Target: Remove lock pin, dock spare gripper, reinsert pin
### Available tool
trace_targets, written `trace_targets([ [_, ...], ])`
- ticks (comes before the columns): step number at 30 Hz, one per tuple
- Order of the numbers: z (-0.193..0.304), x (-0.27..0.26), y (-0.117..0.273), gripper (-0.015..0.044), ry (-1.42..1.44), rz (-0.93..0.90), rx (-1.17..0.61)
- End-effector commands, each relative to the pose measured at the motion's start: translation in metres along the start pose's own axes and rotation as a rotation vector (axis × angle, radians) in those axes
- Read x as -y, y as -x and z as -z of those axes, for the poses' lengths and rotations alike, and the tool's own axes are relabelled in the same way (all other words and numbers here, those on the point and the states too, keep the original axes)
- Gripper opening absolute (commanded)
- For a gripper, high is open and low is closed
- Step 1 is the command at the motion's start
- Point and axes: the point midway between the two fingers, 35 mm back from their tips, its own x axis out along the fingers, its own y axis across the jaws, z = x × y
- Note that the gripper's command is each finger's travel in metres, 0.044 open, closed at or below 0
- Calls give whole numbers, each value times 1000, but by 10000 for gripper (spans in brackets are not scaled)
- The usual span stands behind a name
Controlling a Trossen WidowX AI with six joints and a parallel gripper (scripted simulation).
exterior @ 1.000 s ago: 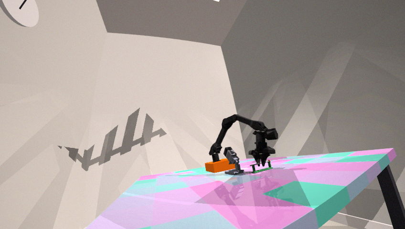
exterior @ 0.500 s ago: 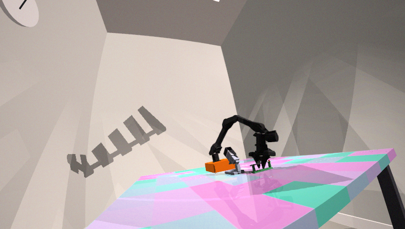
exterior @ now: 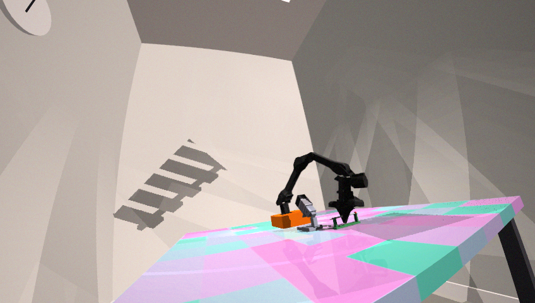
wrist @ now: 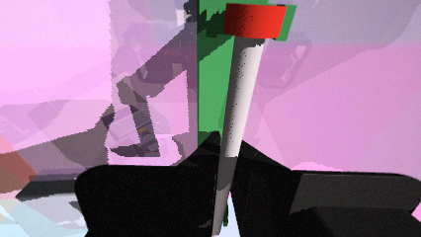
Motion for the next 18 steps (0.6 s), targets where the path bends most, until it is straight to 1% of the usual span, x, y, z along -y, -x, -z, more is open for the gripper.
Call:
trace_targets([
  [1, 0, 0, -1, 0, 5, 1, -2],
  [6, 2, 1, 8, 0, 5, 1, -2],
  [18, 13, 1, 51, 0, 5, 1, -2],
])
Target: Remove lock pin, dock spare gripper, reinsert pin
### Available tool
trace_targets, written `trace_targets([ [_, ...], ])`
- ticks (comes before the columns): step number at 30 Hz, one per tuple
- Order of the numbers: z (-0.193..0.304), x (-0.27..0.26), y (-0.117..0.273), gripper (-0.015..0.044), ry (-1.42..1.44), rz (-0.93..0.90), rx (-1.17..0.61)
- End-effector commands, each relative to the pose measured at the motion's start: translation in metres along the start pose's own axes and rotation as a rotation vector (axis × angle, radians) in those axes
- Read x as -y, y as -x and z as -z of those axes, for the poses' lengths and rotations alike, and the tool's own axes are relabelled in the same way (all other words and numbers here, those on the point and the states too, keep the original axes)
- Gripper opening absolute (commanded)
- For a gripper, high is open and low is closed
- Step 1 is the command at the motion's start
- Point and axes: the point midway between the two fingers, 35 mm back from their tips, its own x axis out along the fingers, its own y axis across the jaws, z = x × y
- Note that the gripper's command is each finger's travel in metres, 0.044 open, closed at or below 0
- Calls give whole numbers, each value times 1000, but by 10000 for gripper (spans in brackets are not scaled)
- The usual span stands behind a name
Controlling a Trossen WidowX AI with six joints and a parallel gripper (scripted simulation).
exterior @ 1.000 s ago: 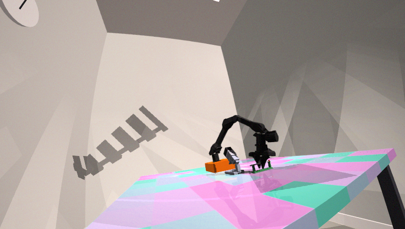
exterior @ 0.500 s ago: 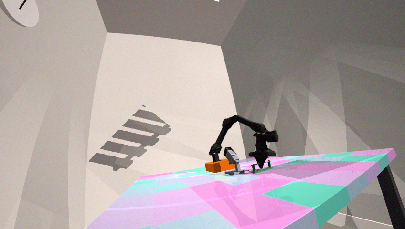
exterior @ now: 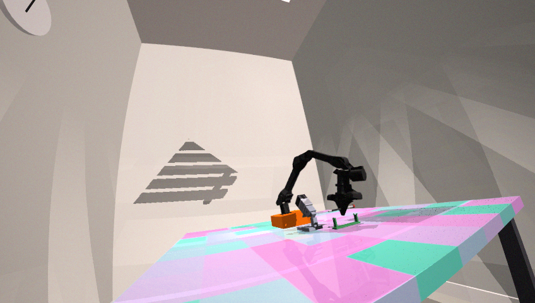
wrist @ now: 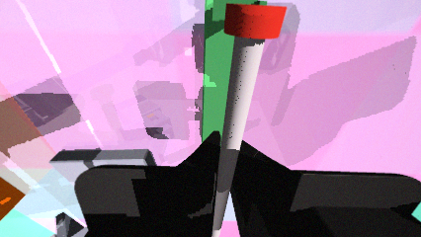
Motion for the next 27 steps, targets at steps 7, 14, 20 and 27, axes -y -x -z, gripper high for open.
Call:
trace_targets([
  [7, 9, 0, 34, 0, -6, 15, 6],
  [14, 7, 0, 26, 0, 1, 7, 3],
  [20, 7, -1, 27, 0, 47, 21, 6],
  [27, 6, -14, 32, 0, 27, 12, 6],
])
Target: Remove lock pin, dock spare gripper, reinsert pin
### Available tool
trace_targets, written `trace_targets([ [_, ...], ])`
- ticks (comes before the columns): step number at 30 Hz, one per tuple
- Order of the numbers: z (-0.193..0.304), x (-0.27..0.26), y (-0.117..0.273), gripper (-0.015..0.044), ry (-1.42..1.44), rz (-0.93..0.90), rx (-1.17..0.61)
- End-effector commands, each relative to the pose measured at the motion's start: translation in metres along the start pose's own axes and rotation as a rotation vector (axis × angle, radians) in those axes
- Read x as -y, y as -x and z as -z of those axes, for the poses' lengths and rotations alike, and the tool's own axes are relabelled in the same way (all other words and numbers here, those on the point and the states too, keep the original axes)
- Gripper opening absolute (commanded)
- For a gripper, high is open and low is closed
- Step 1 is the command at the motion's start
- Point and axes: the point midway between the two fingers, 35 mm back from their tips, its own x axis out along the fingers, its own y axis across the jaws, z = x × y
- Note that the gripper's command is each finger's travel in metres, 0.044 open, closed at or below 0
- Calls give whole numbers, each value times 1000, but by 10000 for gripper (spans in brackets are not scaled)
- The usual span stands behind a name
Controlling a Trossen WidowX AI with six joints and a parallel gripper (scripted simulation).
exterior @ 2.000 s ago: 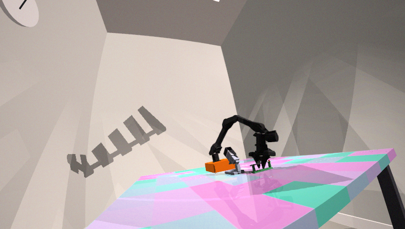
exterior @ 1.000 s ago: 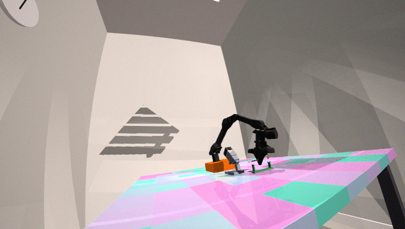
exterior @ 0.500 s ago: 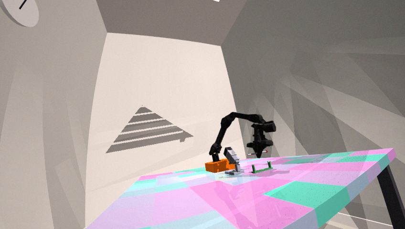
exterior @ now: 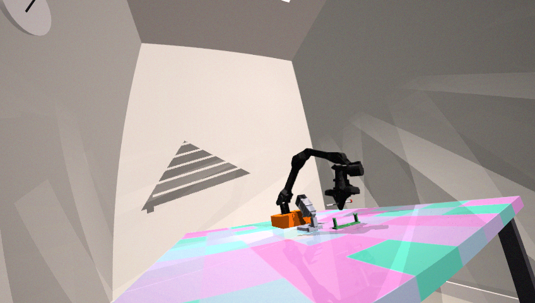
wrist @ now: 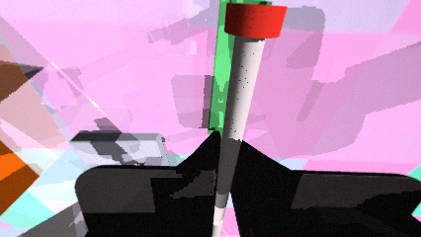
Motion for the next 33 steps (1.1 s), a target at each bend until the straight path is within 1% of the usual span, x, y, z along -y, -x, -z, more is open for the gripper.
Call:
trace_targets([
  [1, -1, -9, 9, 0, 1, 13, 7],
  [33, 3, -97, 27, 0, 69, 15, 11],
])
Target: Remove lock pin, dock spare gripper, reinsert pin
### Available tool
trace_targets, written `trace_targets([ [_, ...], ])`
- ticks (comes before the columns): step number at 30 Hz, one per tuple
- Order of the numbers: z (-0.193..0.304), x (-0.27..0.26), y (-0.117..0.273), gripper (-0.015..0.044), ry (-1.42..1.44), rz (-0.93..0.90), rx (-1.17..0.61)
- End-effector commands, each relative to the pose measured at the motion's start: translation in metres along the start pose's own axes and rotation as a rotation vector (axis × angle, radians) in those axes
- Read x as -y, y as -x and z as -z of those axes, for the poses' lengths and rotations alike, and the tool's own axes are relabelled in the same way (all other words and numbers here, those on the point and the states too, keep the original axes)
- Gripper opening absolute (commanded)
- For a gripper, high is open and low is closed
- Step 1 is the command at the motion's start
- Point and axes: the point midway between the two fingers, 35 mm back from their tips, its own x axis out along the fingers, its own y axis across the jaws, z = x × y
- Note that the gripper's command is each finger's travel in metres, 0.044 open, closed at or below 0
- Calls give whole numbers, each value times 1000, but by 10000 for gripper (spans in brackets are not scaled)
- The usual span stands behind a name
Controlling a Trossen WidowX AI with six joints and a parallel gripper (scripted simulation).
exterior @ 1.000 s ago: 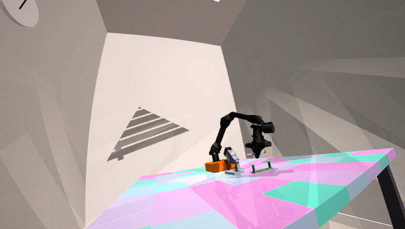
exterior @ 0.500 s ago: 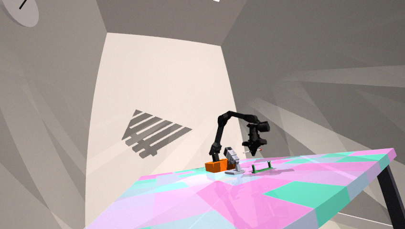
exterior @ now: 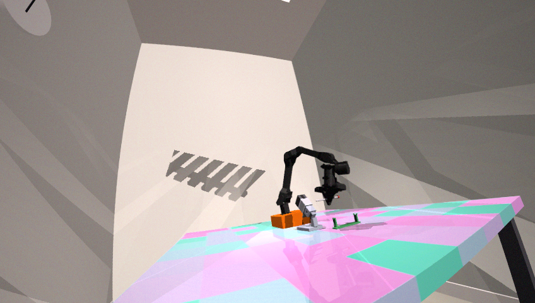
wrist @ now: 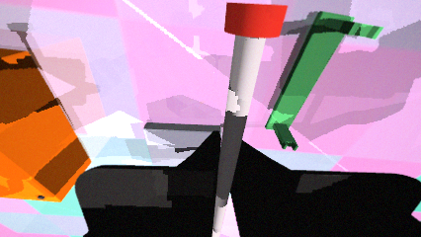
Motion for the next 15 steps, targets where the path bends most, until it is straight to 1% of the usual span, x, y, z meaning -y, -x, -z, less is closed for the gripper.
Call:
trace_targets([
  [1, 0, -12, 4, 0, 5, 8, 8],
  [7, -1, -16, -1, 0, 10, 6, 9],
  [15, -11, -15, -41, 0, 11, -2, 9],
])
